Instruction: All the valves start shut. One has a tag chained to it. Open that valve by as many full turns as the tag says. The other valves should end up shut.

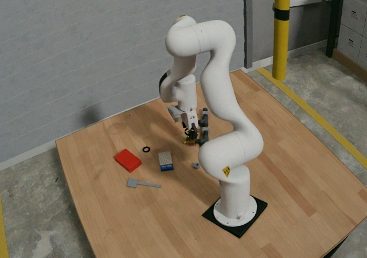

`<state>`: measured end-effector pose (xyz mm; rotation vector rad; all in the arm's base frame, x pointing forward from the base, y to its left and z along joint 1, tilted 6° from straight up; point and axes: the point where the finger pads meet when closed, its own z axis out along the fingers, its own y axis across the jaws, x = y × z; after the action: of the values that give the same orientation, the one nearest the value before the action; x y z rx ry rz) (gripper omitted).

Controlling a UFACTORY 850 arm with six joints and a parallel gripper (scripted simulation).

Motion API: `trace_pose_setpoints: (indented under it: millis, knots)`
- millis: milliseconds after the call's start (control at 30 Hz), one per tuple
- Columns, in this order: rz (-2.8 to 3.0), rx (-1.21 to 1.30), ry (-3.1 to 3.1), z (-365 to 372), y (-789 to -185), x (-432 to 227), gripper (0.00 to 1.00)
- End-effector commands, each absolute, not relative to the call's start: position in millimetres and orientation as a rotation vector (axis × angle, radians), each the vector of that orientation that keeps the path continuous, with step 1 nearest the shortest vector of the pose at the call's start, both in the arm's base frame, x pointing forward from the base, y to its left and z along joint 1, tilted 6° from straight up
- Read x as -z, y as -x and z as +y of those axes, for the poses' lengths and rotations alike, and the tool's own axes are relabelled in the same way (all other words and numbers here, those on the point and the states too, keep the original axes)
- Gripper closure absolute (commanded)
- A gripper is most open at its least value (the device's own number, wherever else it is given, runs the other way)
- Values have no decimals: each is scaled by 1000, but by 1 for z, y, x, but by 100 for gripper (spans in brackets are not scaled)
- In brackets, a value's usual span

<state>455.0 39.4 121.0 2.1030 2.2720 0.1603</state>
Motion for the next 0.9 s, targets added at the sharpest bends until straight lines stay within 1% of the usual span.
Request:
trace_pose_setpoints:
  millis: [0, 467, 700, 767, 867]
  knots:
    - [2271, -163, -2102, 39, -456, -122, 0]
    - [2187, -166, -2195, 39, -456, -122, 0]
    - [1904, -172, -2461, 39, -456, -122, 0]
    - [1904, -172, -2461, 39, -456, -122, 0]
    - [1700, -176, -2617, 39, -456, -122, 0]
